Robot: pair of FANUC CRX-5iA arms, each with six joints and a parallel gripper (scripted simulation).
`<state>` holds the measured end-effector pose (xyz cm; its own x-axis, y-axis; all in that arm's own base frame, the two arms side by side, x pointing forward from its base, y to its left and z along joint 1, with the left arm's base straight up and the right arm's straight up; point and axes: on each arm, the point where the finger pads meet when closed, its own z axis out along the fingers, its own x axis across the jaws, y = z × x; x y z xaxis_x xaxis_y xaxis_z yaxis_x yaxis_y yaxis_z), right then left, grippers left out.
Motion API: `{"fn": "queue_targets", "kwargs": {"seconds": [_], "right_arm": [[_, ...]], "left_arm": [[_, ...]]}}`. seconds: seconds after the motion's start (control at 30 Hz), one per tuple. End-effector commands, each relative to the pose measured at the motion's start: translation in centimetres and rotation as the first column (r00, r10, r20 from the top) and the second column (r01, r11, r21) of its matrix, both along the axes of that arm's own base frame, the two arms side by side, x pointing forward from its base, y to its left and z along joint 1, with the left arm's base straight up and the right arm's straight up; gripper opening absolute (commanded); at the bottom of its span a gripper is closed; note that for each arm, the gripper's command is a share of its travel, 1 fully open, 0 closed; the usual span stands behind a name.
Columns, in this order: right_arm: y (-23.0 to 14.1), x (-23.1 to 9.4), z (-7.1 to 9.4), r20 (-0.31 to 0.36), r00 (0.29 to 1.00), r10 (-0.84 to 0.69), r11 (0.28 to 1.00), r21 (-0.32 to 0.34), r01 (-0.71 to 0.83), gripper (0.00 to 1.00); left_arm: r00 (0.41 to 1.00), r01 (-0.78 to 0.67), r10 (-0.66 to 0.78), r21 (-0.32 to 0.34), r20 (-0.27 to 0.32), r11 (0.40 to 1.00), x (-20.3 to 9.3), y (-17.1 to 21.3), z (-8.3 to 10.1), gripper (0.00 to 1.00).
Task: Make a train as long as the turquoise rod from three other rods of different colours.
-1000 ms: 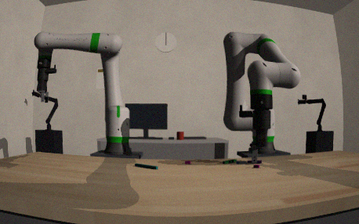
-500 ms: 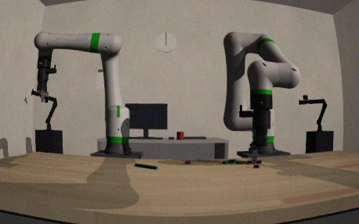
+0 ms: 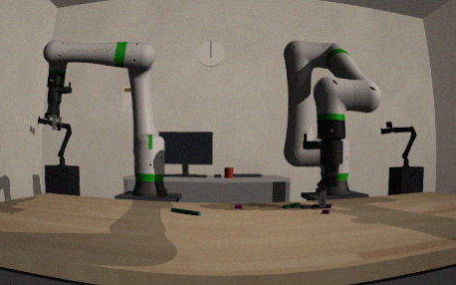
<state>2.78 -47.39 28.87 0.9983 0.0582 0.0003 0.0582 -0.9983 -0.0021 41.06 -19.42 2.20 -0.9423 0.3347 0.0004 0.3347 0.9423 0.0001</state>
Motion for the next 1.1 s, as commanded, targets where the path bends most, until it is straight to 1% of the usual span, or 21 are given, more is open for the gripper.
{"fn": "queue_targets", "kwargs": {"seconds": [0.0,0.43,0.47,0.53,0.57,0.7,0.73,0.8,0.83,0.9,0.93,1.07], "right_arm": [[-0.03,-0.02,0.09,0.0,1.0,0.0,1.0,-0.002,0.0,1.0],[-0.03,-0.02,0.09,0.0,1.0,0.0,1.0,-0.002,0.0,1.0],[-0.03,-0.02,0.09,0.0,1.0,0.0,1.0,-0.002,0.0,1.0],[-0.03,-0.02,0.09,0.0,1.0,0.0,1.0,-0.002,0.0,1.0],[-0.03,-0.02,0.09,0.0,1.0,0.0,1.0,-0.002,0.0,1.0],[-0.03,-0.02,0.09,0.0,1.0,0.0,1.0,-0.002,0.0,1.0],[-0.03,-0.02,0.09,0.0,1.0,0.0,1.0,-0.002,0.0,1.0],[-0.03,-0.02,0.09,0.0,1.0,0.0,1.0,-0.002,0.0,1.0],[-0.03,-0.02,0.09,0.0,1.0,0.0,1.0,-0.002,0.0,1.0],[-0.03,-0.02,0.09,0.0,1.0,0.0,1.0,-0.002,0.0,1.0],[-0.03,-0.02,0.09,0.0,1.0,0.0,1.0,-0.002,0.0,1.0],[-0.03,-0.02,0.09,0.0,1.0,0.0,1.0,-0.002,0.0,1.0]], "left_arm": [[1.0,0.0,0.0,-0.001,0.001,1.0,0.05,-0.02,0.07,0.24],[1.0,0.0,0.0,-0.001,0.001,1.0,0.05,-0.02,0.07,0.24],[1.0,0.0,0.0,-0.001,0.001,1.0,0.05,-0.02,0.07,0.3],[1.0,0.0,0.0,-0.001,0.001,1.0,0.05,-0.02,0.07,0.3],[1.0,0.0,0.0,-0.001,0.001,1.0,0.05,-0.02,0.07,0.36],[1.0,0.0,0.0,-0.001,0.001,1.0,0.05,-0.02,0.07,0.36],[1.0,0.0,0.0,-0.001,0.001,1.0,0.05,-0.02,0.07,0.42],[1.0,0.0,0.0,-0.001,0.001,1.0,0.05,-0.02,0.07,0.42],[1.0,0.0,0.0,-0.001,0.001,1.0,0.05,-0.02,0.07,0.48],[1.0,0.0,0.0,-0.001,0.001,1.0,0.05,-0.02,0.07,0.48],[1.0,0.0,0.0,-0.001,0.001,1.0,0.05,-0.02,0.07,0.54],[1.0,0.0,0.0,-0.001,0.001,1.0,0.05,-0.02,0.07,0.54]]}}
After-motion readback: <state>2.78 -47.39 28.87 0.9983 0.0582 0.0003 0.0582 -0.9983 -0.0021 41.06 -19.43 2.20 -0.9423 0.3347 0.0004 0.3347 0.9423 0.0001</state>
